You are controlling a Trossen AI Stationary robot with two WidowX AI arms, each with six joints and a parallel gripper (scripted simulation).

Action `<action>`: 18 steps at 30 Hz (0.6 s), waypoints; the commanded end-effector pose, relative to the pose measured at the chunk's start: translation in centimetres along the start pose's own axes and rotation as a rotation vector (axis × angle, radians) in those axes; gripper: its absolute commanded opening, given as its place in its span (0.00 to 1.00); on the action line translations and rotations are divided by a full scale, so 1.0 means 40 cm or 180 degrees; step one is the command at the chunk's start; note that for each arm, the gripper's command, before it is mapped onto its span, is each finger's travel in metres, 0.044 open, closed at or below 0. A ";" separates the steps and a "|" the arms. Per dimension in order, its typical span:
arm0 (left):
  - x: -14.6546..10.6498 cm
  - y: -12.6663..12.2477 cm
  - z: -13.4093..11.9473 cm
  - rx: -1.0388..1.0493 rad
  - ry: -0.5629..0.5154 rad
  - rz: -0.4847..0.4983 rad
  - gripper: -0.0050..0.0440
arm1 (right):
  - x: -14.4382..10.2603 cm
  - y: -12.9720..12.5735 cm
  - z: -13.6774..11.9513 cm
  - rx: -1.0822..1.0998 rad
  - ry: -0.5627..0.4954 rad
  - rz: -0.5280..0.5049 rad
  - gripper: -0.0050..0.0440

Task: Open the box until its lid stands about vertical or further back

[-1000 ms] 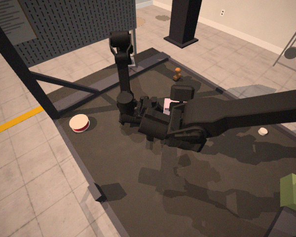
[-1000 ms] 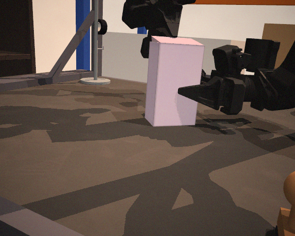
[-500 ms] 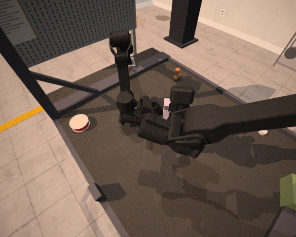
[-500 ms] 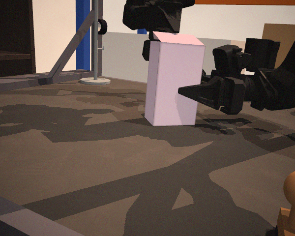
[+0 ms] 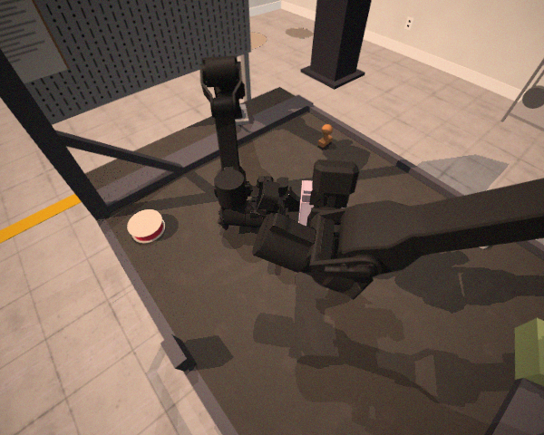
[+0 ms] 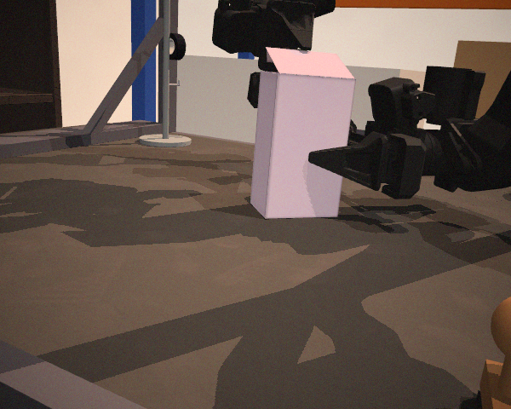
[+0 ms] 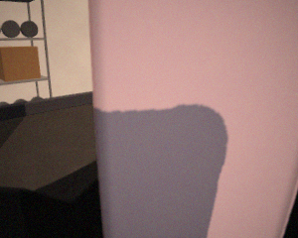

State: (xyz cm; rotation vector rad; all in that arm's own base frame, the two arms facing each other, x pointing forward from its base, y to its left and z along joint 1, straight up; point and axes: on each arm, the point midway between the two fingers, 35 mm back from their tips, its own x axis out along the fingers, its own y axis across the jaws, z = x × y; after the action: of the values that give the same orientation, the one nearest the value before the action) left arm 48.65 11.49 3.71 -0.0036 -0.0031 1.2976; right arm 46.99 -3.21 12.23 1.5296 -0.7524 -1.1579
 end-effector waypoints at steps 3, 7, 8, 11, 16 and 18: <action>0.002 -0.011 0.033 -0.0095 -0.0022 -0.0019 0.69 | -0.005 0.038 0.000 0.0083 0.0028 0.0163 0.20; 0.002 -0.011 0.033 -0.0095 -0.0022 -0.0019 0.69 | -0.005 0.041 0.000 0.0084 0.0025 0.0215 0.20; 0.002 -0.011 0.033 -0.0095 -0.0022 -0.0019 0.69 | -0.005 0.042 0.001 0.0084 0.0024 0.0236 0.20; 0.002 -0.011 0.033 -0.0095 -0.0022 -0.0019 0.69 | -0.004 0.044 0.001 0.0084 0.0019 0.0275 0.20; 0.002 -0.011 0.033 -0.0095 -0.0022 -0.0019 0.69 | -0.004 0.045 0.001 0.0084 0.0021 0.0295 0.20; 0.002 -0.011 0.033 -0.0095 -0.0022 -0.0019 0.69 | -0.003 0.045 0.000 0.0083 0.0026 0.0316 0.20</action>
State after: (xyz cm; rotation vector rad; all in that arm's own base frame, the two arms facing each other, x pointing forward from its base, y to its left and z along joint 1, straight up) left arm 48.64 11.49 3.71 -0.0044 -0.0039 1.2982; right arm 47.10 -3.46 12.79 1.4834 -0.8104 -1.0916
